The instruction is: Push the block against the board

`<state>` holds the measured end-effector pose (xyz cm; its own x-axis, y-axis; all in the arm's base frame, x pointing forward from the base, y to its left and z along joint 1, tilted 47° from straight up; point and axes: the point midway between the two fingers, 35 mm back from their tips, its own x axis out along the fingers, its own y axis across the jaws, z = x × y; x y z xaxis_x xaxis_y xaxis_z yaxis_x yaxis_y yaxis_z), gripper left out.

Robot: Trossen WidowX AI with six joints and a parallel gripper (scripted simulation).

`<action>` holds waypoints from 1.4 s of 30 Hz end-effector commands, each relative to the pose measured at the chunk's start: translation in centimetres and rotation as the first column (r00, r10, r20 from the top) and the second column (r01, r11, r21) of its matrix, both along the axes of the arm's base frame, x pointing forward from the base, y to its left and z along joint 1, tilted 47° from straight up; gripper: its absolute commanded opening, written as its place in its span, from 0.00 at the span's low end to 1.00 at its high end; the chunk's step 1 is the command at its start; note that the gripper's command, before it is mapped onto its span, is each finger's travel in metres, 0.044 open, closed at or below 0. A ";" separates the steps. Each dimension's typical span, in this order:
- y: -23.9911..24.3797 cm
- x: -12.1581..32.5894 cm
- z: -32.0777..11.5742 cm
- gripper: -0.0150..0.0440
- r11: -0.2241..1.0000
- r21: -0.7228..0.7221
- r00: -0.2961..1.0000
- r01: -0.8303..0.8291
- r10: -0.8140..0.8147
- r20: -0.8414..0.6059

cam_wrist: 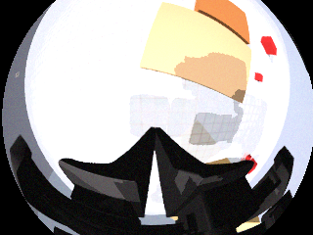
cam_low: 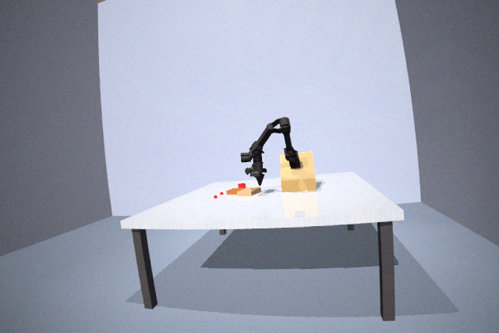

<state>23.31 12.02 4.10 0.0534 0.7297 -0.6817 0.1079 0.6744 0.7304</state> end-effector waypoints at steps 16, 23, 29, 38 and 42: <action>-3.8 3.1 -3.4 0.25 0.957 -0.099 0.916 -0.274 0.291 0.275; -5.8 4.4 -5.2 0.25 0.899 -0.167 0.800 -0.406 0.438 0.410; -7.6 5.2 -6.9 0.25 0.830 -0.237 0.661 -0.504 0.548 0.513; -10.3 6.0 -9.8 0.25 0.708 -0.361 0.400 -0.607 0.665 0.631; -11.5 6.1 -11.1 0.25 0.649 -0.422 0.270 -0.633 0.696 0.666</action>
